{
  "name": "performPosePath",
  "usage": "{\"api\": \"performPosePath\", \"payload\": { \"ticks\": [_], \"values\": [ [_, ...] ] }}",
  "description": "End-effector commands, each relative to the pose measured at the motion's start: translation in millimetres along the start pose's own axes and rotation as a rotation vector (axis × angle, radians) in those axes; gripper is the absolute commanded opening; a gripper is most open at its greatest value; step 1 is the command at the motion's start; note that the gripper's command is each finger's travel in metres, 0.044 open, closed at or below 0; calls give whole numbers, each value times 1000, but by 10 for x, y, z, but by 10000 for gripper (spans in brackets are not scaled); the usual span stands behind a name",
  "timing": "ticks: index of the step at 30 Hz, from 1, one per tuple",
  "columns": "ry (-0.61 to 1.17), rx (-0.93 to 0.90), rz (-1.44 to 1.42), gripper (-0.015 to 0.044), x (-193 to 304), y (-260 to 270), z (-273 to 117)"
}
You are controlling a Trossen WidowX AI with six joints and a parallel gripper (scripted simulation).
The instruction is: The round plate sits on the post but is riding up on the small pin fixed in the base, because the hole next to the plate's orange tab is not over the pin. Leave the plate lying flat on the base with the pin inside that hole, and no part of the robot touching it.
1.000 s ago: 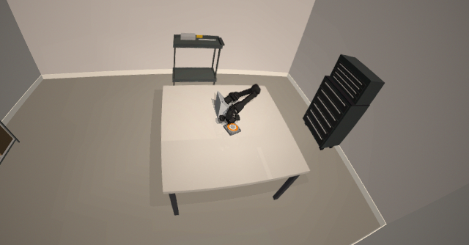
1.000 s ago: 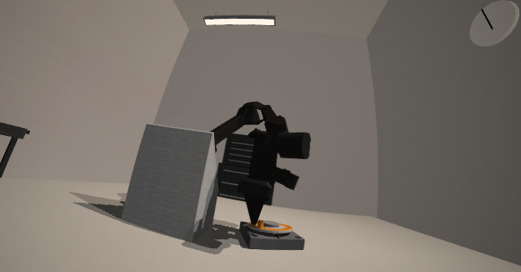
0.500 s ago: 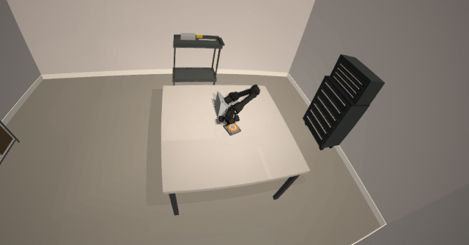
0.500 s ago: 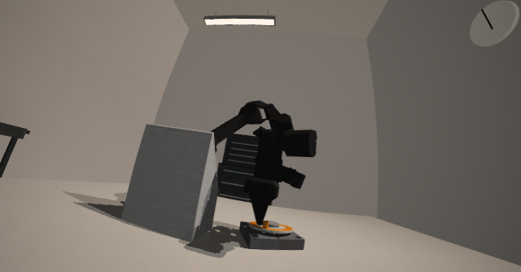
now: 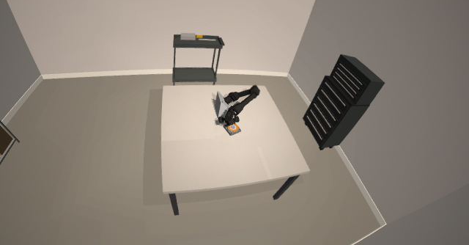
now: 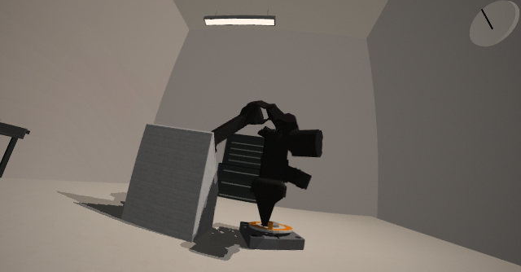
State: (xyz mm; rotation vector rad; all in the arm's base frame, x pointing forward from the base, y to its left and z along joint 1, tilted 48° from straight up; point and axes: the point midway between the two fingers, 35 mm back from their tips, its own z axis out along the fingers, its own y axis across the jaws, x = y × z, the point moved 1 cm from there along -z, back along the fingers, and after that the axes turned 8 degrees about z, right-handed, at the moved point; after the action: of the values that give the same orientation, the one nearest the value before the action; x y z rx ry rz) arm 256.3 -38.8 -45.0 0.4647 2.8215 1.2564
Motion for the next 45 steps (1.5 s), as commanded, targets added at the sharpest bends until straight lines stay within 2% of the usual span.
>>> {"api": "performPosePath", "payload": {
  "ticks": [1,26,36,45],
  "values": [
    [-7,-1,-4,0,-72,3,-13],
    [-8,-2,-4,0,-211,26,1],
    [-7,0,-4,0,-135,22,-419],
    [-2,-5,11,0,-117,12,-354]
  ]
}}
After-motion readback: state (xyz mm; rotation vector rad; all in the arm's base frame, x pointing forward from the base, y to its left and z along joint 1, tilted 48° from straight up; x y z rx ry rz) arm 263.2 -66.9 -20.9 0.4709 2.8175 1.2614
